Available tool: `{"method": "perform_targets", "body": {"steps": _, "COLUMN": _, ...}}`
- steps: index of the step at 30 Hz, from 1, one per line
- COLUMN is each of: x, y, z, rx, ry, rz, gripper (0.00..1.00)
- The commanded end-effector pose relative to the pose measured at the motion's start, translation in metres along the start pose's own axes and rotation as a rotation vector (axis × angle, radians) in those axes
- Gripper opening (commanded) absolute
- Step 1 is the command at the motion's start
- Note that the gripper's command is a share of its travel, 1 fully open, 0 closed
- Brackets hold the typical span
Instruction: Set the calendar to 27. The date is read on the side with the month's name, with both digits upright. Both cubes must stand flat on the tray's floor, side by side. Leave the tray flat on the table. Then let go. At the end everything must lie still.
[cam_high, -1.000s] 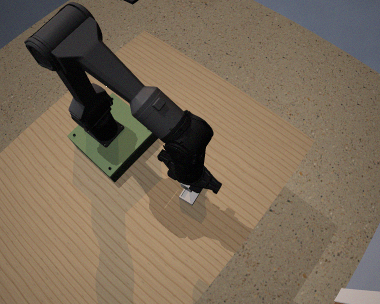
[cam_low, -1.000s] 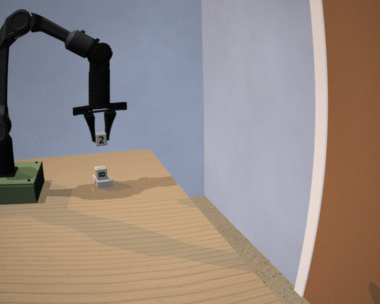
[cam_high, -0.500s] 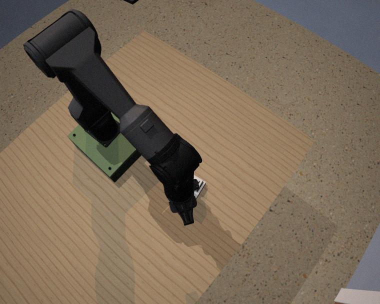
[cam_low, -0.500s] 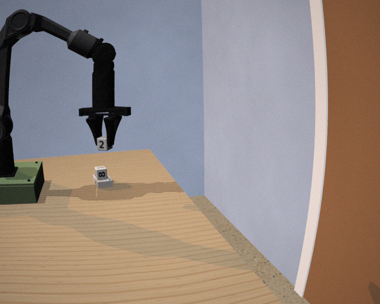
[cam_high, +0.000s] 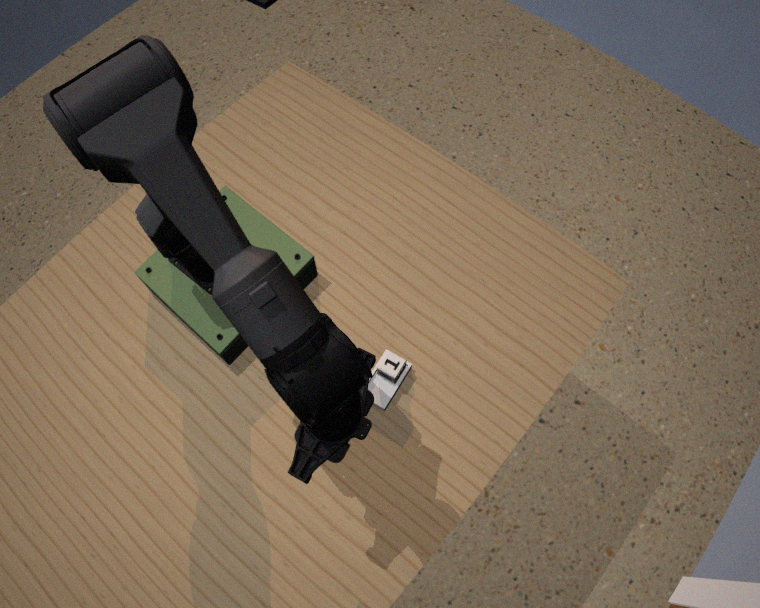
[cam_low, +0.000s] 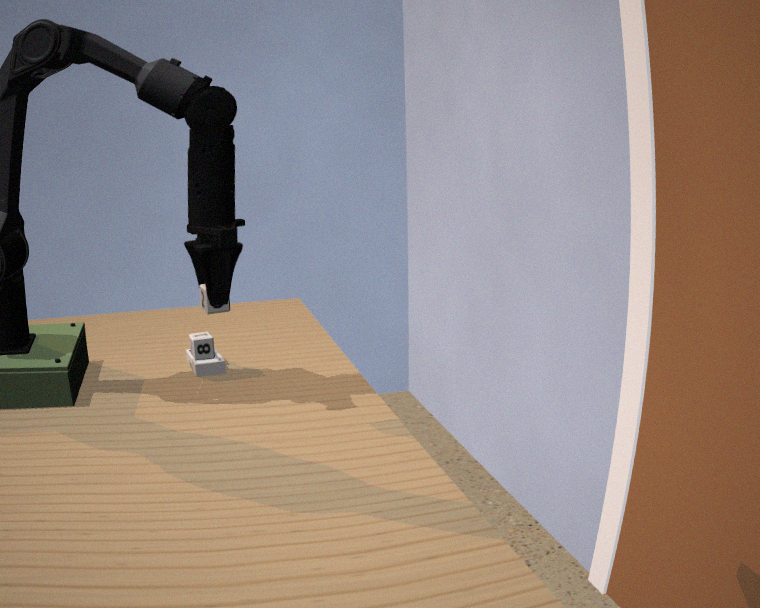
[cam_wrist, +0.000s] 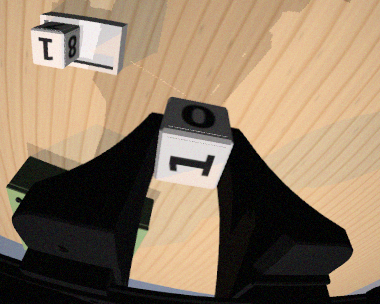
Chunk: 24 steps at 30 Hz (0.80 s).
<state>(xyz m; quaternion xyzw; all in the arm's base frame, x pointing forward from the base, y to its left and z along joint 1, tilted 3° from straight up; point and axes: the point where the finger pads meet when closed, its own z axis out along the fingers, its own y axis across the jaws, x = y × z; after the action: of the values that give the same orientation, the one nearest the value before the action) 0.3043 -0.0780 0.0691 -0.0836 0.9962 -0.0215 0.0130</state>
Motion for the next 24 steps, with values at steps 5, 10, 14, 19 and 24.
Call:
{"method": "perform_targets", "body": {"steps": 5, "x": 0.0, "y": -0.003, "z": 0.0, "rx": 0.003, "ry": -0.001, "rz": 0.06, "gripper": 0.35}}
{"method": "perform_targets", "body": {"steps": 10, "x": 0.0, "y": -0.003, "z": 0.0, "rx": 0.003, "ry": -0.001, "rz": 0.06, "gripper": 0.35}}
{"method": "perform_targets", "body": {"steps": 14, "x": 0.0, "y": -0.003, "z": 0.0, "rx": 0.003, "ry": -0.001, "rz": 0.06, "gripper": 0.35}}
{"method": "perform_targets", "body": {"steps": 19, "x": 0.0, "y": -0.003, "z": 0.002, "rx": 0.002, "ry": 0.002, "rz": 0.06, "gripper": 0.35}}
{"method": "perform_targets", "body": {"steps": 24, "x": 0.001, "y": -0.003, "z": 0.011, "rx": 0.002, "ry": 0.003, "rz": 0.061, "gripper": 0.35}}
